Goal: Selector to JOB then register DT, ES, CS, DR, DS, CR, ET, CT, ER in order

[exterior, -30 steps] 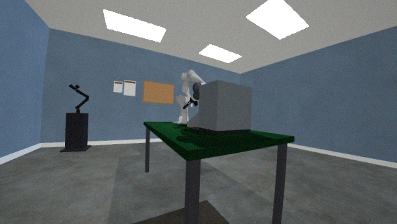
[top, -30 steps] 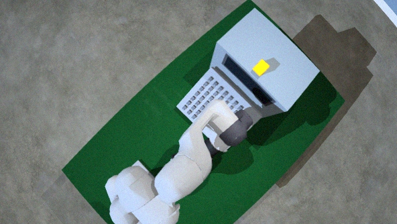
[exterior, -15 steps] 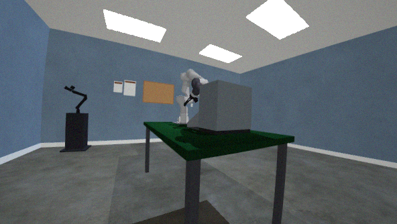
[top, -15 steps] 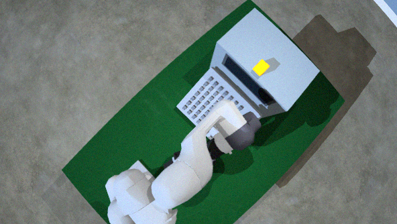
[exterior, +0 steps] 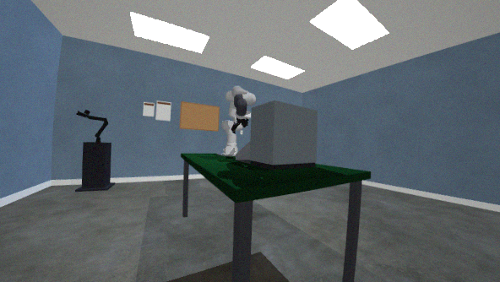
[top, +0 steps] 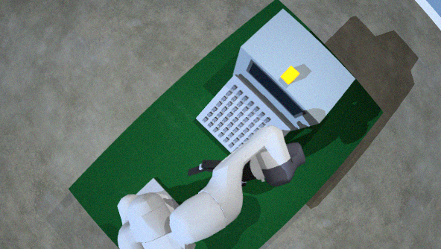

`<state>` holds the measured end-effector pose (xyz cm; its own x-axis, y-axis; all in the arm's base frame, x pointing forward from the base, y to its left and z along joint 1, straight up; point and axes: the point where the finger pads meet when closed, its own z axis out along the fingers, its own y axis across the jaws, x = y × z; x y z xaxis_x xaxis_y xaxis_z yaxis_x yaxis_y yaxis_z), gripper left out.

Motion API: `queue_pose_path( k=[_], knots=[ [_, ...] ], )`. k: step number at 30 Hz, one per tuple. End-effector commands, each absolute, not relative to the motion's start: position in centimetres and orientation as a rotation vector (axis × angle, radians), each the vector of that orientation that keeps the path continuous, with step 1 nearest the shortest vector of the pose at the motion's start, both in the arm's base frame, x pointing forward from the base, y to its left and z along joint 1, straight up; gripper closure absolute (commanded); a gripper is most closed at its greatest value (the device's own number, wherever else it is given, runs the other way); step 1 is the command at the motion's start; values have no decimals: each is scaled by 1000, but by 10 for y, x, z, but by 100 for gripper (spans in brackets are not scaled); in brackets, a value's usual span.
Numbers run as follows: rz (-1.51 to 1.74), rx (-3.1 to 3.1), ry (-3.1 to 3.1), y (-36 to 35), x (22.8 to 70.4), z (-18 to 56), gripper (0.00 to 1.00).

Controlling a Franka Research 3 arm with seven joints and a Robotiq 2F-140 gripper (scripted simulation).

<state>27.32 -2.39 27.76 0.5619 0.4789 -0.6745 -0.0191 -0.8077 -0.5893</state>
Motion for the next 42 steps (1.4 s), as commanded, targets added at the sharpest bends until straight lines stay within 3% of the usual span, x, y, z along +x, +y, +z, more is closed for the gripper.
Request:
queue_pose_path(
  k=[1, 42],
  knots=[
    [1174, -2340, -166, -17, 286, 271, 0],
    [582, -2463, 725, 20, 369, 250, 0]
  ],
)
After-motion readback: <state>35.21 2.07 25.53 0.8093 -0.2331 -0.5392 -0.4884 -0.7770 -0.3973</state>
